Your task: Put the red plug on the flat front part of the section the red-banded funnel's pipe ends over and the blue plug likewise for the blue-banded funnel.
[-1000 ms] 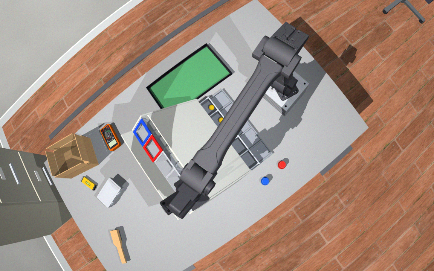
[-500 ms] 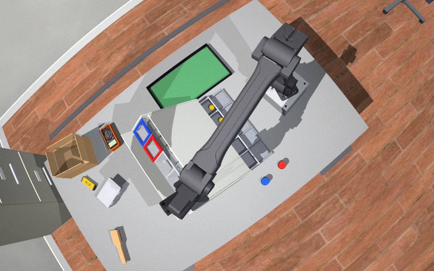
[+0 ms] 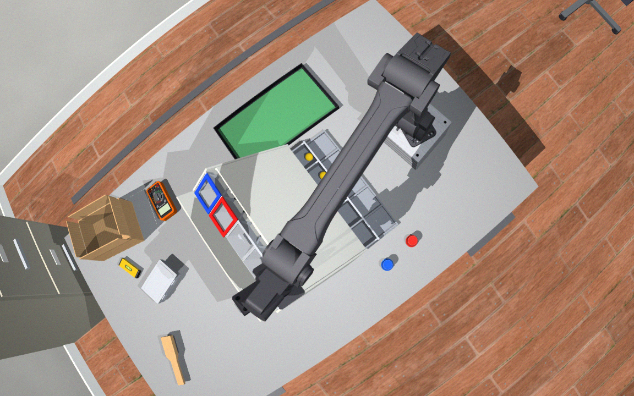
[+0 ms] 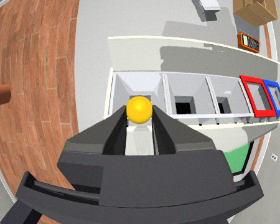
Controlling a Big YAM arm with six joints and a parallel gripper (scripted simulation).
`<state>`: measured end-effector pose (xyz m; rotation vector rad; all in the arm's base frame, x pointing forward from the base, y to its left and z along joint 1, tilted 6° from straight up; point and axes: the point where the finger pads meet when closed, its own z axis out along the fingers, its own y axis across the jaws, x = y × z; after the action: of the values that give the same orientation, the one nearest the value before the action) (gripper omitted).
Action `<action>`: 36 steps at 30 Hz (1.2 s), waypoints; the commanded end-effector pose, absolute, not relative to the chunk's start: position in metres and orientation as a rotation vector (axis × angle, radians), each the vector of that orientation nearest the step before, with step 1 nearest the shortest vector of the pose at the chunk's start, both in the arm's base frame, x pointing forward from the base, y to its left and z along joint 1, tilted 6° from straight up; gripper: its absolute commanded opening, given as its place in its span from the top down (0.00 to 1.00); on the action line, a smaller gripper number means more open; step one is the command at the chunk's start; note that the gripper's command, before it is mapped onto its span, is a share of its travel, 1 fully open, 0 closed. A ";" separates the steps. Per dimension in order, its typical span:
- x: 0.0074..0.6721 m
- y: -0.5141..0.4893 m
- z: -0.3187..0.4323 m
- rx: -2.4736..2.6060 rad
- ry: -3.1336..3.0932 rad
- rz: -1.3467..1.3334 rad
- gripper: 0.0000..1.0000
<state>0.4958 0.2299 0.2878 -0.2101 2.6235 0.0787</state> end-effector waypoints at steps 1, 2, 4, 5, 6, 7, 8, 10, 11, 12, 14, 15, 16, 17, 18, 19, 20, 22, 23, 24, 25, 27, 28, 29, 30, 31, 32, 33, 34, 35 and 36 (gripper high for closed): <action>0.510 0.231 0.311 -0.203 2.569 0.094 1.00; 0.510 0.231 0.311 -0.203 2.569 0.095 1.00; 0.510 0.231 0.311 -0.203 2.569 0.095 1.00; 0.510 0.231 0.311 -0.203 2.569 0.095 1.00; 0.510 0.231 0.311 -0.203 2.569 0.095 1.00; 0.510 0.231 0.311 -0.203 2.569 0.095 1.00; 0.510 0.231 0.311 -0.203 2.570 0.095 1.00; 0.510 0.231 0.311 -0.203 2.570 0.095 1.00; 0.510 0.231 0.311 -0.203 2.569 0.095 1.00; 0.511 0.231 0.312 -0.203 2.569 0.095 1.00; 0.512 0.231 0.313 -0.203 2.569 0.095 1.00; 0.512 0.230 0.314 -0.203 2.569 0.095 1.00; 0.513 0.230 0.314 -0.203 2.569 0.095 1.00; 0.513 0.230 0.315 -0.202 2.569 0.095 1.00; 0.514 0.230 0.315 -0.202 2.569 0.095 1.00; 0.514 0.230 0.316 -0.202 2.568 0.095 1.00; 0.515 0.230 0.317 -0.202 2.568 0.095 1.00; 0.516 0.230 0.318 -0.202 2.568 0.095 1.00; 0.516 0.230 0.318 -0.202 2.568 0.095 1.00; 0.517 0.230 0.319 -0.202 2.568 0.095 1.00; 0.517 0.230 0.319 -0.202 2.568 0.095 1.00; 0.517 0.230 0.319 -0.202 2.568 0.095 1.00; 0.518 0.230 0.320 -0.202 2.570 0.094 1.00; 0.518 0.230 0.320 -0.203 2.572 0.093 1.00; 0.519 0.230 0.321 -0.203 2.574 0.093 1.00; 0.519 0.230 0.321 -0.203 2.576 0.092 1.00; 0.519 0.231 0.322 -0.204 2.579 0.091 1.00; 0.520 0.231 0.322 -0.204 2.581 0.090 1.00; 0.520 0.231 0.323 -0.204 2.583 0.090 1.00; 0.520 0.231 0.323 -0.204 2.585 0.089 1.00; 0.521 0.231 0.324 -0.205 2.587 0.088 1.00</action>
<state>0.5027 0.2293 0.2989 -0.2097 2.6237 0.0774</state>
